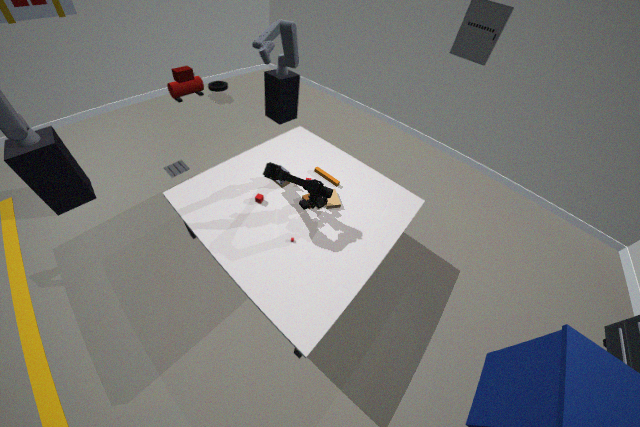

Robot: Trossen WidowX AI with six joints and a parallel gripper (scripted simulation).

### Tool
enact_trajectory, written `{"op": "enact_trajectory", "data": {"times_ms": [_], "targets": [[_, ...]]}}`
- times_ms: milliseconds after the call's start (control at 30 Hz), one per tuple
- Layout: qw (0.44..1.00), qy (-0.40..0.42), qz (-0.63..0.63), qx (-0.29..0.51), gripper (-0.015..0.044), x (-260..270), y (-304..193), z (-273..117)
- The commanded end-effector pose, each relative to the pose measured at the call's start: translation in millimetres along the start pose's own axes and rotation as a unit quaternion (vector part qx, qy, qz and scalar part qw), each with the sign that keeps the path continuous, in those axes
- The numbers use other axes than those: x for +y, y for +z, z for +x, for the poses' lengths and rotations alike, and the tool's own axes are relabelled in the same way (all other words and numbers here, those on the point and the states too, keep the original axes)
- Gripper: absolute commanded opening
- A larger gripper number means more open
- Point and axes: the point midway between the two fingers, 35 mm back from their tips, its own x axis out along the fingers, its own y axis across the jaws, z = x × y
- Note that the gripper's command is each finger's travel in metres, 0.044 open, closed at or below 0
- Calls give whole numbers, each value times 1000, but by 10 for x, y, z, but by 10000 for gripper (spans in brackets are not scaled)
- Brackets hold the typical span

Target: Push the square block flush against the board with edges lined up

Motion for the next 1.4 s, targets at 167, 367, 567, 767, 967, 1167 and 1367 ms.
{"op": "enact_trajectory", "data": {"times_ms": [167, 367, 567, 767, 967, 1167, 1367], "targets": [[1000, 0, -1, 10, 0, -4, -14, 43], [1000, 0, -1, 10, 0, -2, 86, 45], [1000, 0, -1, 10, 0, 0, 186, 49], [1000, 0, -1, 10, 0, -1, 285, 54], [1000, 0, 0, 10, 0, -3, 383, 61], [1000, 3, 4, 8, 0, -7, 427, 13], [1000, 0, 0, 10, 0, -2, 433, -482]]}}
